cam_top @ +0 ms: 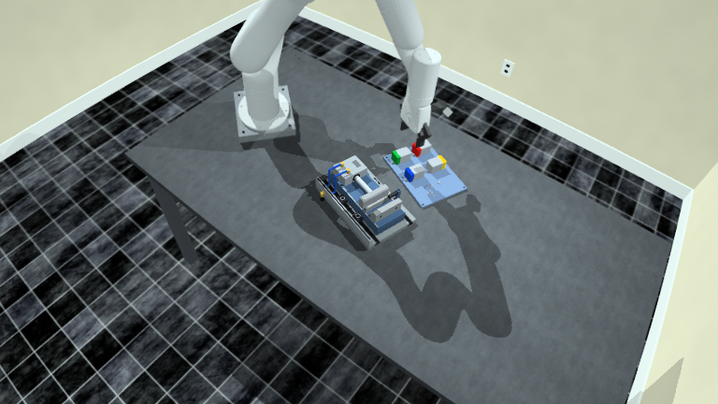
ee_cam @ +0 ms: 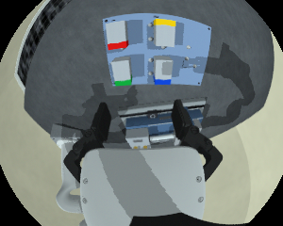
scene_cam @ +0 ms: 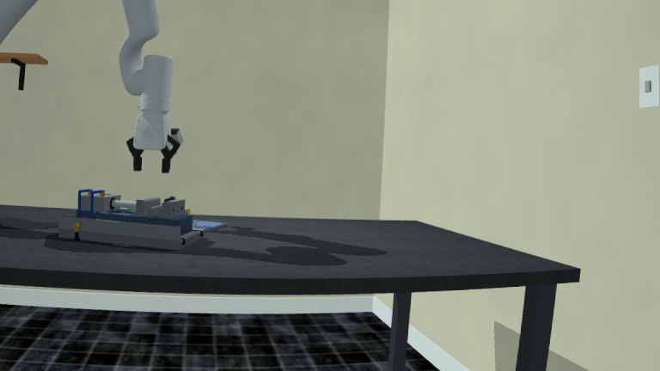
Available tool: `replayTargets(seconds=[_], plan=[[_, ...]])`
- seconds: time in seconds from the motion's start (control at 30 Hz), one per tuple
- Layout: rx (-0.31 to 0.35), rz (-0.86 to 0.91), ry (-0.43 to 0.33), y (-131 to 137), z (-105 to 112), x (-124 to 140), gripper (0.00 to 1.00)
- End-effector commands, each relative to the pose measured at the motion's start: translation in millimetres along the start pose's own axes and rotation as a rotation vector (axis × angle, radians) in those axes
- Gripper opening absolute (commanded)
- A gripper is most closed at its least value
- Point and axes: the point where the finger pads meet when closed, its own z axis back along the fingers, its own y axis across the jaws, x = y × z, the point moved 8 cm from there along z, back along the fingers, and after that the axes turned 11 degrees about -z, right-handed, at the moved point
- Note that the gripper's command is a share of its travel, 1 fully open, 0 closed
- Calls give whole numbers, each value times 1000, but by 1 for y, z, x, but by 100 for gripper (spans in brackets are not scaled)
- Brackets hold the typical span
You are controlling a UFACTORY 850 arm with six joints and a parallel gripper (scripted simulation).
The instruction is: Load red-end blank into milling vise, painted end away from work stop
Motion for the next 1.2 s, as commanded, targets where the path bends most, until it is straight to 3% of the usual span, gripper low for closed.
replayTargets(seconds=[0.0, 1.17], plan=[[1, 0, 1, 0, 1, -1, 100], [1, 0, 1, -2, 1, -11, 100]])
